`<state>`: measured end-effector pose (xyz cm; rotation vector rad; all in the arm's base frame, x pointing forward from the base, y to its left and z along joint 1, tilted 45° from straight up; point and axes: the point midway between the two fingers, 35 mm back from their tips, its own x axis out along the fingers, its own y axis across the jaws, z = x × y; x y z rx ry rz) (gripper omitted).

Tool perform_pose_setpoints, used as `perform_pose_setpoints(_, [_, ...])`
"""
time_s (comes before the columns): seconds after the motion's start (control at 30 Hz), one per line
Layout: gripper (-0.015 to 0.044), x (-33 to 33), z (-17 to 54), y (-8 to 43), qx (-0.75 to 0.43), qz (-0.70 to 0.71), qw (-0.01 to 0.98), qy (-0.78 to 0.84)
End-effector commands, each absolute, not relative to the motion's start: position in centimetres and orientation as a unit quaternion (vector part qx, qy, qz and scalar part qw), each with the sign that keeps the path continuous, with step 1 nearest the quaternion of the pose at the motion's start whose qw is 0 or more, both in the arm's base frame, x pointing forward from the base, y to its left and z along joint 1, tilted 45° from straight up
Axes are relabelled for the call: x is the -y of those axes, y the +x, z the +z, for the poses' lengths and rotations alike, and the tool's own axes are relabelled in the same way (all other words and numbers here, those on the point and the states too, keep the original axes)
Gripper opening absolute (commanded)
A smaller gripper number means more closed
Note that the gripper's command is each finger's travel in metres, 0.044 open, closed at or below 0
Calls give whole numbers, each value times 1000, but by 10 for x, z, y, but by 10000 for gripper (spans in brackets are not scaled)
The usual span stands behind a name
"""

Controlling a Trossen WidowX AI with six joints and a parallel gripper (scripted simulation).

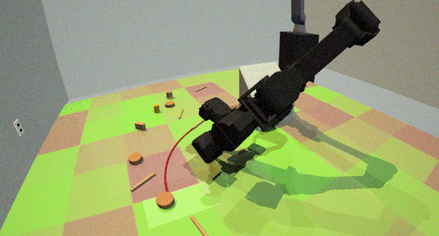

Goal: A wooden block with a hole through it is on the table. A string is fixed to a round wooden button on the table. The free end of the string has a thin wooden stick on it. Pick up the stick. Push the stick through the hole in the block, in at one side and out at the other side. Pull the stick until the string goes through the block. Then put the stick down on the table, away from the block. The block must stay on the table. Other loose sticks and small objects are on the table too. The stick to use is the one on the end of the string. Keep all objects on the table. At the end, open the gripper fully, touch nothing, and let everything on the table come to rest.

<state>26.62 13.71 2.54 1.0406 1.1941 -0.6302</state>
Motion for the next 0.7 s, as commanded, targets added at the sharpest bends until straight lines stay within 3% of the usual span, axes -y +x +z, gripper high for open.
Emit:
perform_pose_setpoints(0.0, [0,-140,25,264,-516,-291,667,452])
perform_pose_setpoints(0.33, [0,-145,27,260,-476,-314,696,437])
perform_pose_setpoints(0.67, [243,-141,37,260,-485,-309,689,441])
